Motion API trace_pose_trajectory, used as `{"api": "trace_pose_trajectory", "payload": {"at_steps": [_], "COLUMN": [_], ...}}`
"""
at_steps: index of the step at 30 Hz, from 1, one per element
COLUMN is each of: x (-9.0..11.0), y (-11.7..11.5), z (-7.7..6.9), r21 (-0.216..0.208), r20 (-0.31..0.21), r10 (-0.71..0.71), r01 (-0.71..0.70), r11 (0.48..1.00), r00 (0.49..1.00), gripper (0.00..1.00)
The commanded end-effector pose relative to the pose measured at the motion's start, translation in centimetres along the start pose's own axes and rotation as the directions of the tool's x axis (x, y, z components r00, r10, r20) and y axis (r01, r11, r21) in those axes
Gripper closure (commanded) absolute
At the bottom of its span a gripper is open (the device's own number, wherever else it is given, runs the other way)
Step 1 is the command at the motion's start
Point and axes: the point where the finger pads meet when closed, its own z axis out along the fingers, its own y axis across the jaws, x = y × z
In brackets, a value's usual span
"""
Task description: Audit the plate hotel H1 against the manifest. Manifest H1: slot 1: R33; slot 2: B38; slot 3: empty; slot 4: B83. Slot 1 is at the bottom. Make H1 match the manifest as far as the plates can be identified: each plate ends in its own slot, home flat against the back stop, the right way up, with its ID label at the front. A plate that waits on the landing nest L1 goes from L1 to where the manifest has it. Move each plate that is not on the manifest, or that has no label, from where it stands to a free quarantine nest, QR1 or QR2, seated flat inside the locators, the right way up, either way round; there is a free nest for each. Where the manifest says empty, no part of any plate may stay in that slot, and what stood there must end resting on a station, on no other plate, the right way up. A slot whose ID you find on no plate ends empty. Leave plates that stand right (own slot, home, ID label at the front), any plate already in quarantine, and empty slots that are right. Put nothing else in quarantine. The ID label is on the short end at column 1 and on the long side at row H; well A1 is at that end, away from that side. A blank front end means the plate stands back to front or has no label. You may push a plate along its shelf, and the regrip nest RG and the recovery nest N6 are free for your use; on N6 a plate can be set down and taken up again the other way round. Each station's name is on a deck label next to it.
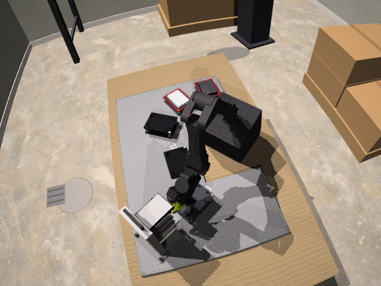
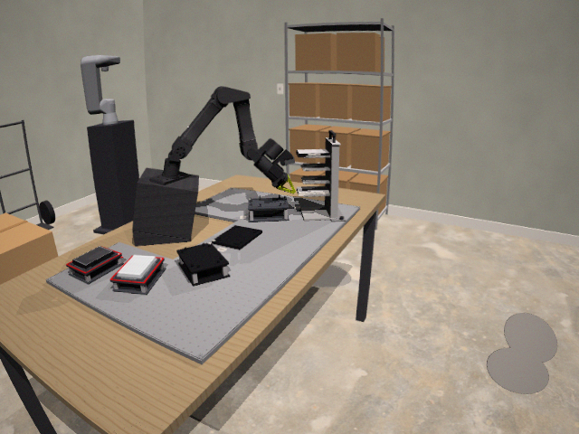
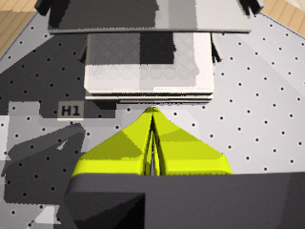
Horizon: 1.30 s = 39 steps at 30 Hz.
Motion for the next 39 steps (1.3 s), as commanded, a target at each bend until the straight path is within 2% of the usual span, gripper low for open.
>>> {"api": "trace_pose_trajectory", "payload": {"at_steps": [1,39], "x": [-0.6,3.5], "y": [0.5,0.4], "z": [-0.8,-4.9], "r21": [-0.006,-0.006], "r20": [0.024,0.023], "r10": [0.004,0.005], "r01": [-0.004,-0.005], "r11": [1.0,1.0], "r00": [1.0,1.0], "gripper": [1.0,1.0]}}
